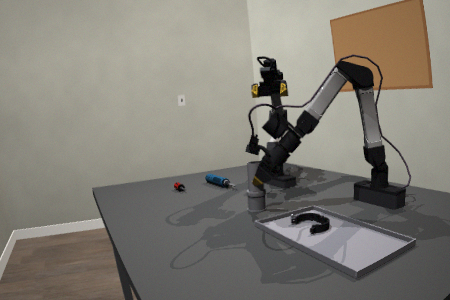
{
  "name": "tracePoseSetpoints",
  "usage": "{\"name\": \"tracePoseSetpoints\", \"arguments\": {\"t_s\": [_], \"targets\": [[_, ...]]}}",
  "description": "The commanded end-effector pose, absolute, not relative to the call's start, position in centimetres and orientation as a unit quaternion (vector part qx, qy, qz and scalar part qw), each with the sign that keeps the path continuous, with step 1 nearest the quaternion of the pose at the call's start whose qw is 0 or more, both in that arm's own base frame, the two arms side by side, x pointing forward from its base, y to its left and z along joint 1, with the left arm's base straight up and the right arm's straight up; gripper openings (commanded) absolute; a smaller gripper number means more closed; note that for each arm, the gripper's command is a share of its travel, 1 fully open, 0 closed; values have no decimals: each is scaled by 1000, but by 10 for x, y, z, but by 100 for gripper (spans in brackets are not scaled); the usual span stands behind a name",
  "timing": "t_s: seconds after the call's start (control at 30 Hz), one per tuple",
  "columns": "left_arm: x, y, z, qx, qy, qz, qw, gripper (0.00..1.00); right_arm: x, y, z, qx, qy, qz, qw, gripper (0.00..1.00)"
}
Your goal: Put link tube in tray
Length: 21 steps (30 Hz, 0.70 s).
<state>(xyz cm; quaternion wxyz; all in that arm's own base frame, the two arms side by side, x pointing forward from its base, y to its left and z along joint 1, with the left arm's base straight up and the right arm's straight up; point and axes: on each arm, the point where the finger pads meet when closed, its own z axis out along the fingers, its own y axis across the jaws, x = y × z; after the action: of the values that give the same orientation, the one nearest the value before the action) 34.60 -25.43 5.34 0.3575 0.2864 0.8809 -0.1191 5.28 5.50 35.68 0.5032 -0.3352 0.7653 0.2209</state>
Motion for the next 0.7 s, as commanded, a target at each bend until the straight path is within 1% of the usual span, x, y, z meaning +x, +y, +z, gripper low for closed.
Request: {"name": "tracePoseSetpoints", "arguments": {"t_s": [0.0, 0.13, 0.37, 0.5, 0.67], "targets": [[363, -266, 95, 280, 856, -131, 414, 41, 54, 47, 337, -323, 786, 204, 486, 100], [366, -268, 104, 278, 850, -135, 426, 41, 54, 46, 330, -318, 789, 200, 486, 100], [364, -266, 106, 279, 854, -132, 419, 41, 55, 45, 323, -314, 789, 199, 490, 100], [355, -260, 103, 285, 868, -123, 388, 41, 55, 48, 320, -315, 783, 202, 496, 100], [354, -259, 103, 285, 870, -121, 384, 41, 56, 49, 315, -314, 781, 203, 499, 100]]}}
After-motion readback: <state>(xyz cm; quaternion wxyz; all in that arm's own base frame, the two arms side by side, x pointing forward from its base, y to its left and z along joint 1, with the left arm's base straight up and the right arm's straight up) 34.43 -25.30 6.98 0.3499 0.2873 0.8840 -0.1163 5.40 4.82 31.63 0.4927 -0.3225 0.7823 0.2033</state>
